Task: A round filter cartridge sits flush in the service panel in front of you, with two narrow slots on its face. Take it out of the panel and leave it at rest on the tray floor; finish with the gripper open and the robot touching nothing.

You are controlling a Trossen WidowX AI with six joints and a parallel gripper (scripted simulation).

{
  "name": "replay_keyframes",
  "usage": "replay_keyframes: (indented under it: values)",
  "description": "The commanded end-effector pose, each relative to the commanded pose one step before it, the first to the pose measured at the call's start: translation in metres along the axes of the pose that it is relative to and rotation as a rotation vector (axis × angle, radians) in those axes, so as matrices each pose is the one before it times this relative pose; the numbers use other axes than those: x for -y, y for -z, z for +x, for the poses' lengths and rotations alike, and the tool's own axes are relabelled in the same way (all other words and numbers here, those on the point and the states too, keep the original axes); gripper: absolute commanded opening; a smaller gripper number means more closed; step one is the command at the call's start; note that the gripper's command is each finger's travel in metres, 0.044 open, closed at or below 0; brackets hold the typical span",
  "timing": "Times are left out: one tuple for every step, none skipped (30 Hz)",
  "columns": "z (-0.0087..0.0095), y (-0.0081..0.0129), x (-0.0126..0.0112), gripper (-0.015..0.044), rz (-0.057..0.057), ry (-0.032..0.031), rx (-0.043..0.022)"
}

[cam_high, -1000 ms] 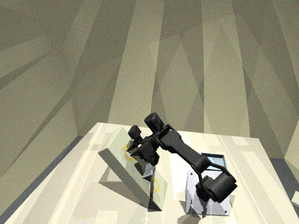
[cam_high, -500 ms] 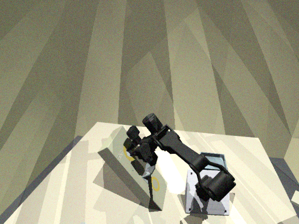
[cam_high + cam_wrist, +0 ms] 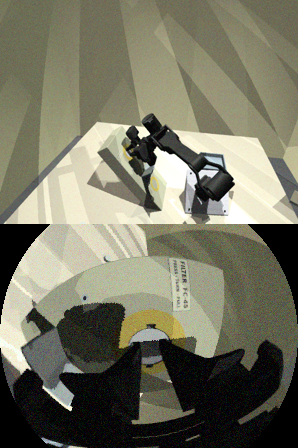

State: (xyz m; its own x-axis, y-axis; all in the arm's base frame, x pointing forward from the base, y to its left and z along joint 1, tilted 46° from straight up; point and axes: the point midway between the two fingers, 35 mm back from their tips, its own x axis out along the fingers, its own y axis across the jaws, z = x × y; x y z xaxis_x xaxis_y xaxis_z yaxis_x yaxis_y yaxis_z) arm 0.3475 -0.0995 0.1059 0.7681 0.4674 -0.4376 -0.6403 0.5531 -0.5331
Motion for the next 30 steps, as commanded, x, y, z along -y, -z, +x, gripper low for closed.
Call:
replay_keyframes:
  values:
    - [0.00436, -0.00023, -0.00055, 0.0108, -0.0041, -0.00458, -0.00722]
    - [0.00013, 0.00000, 0.00000, 0.0108, 0.0000, 0.00001, 0.00001]
    - [0.00000, 0.00000, 0.00000, 0.0108, 0.0000, 0.00000, 0.00000]
    - [-0.00439, 0.00032, 0.00056, 0.0101, 0.0047, 0.00500, 0.00735]
    - [0.00000, 0.00000, 0.00000, 0.0095, 0.0000, 0.00000, 0.00000]
    - [0.00000, 0.00000, 0.00000, 0.0088, 0.0000, 0.00000, 0.00000]
    - [0.00000, 0.00000, 0.00000, 0.0081, 0.0000, 0.00000, 0.00000]
    - [0.00000, 0.00000, 0.00000, 0.0075, 0.0000, 0.00000, 0.00000]
    - [0.00000, 0.00000, 0.00000, 0.0068, 0.0000, 0.00000, 0.00000]
    - [0.00000, 0.00000, 0.00000, 0.0061, 0.0000, 0.00000, 0.00000]
    - [0.00000, 0.00000, 0.00000, 0.0055, 0.0000, 0.00000, 0.00000]
    - [0.00000, 0.00000, 0.00000, 0.0048, 0.0000, 0.00000, 0.00000]
    - [0.00000, 0.00000, 0.00000, 0.0022, 0.0000, 0.00000, 0.00000]
    - [0.00000, 0.00000, 0.00000, 0.0000, 0.0000, 0.00000, 0.00000]
    - [0.00000, 0.00000, 0.00000, 0.0000, 0.0000, 0.00000, 0.00000]
    - [0.00026, -0.00001, -0.00003, 0.0000, 0.0057, -0.00025, -0.00042]
    - [0.00077, -0.00004, -0.00010, 0.0000, 0.0171, -0.00074, -0.00128]
    - [0.00128, -0.00008, -0.00016, 0.0000, 0.0285, -0.00116, -0.00215]
    - [0.00057, -0.00003, -0.00006, 0.0000, 0.0343, -0.00055, -0.00083]
    - [0.00058, -0.00002, -0.00006, 0.0000, 0.0348, -0.00053, -0.00086]
    - [0.00058, -0.00002, -0.00006, 0.0000, 0.0348, -0.00049, -0.00087]
    - [0.00025, -0.00001, -0.00002, 0.0000, 0.0349, -0.00015, -0.00029]
    - [0.00025, -0.00001, -0.00002, 0.0000, 0.0349, -0.00014, -0.00029]
    - [0.00025, -0.00001, -0.00002, 0.0000, 0.0349, -0.00013, -0.00029]
    - [0.00013, 0.00000, -0.00001, 0.0000, 0.0349, -0.00004, -0.00010]
    - [0.00013, 0.00000, -0.00001, 0.0000, 0.0349, -0.00003, -0.00010]
    - [0.00013, 0.00000, -0.00001, 0.0000, 0.0349, -0.00003, -0.00010]
    - [0.00007, 0.00000, 0.00000, 0.0000, 0.0349, -0.00001, -0.00003]
    - [0.00007, 0.00000, 0.00000, 0.0000, 0.0349, 0.00000, -0.00003]
    - [0.00007, 0.00000, 0.00000, 0.0000, 0.0349, 0.00000, -0.00003]
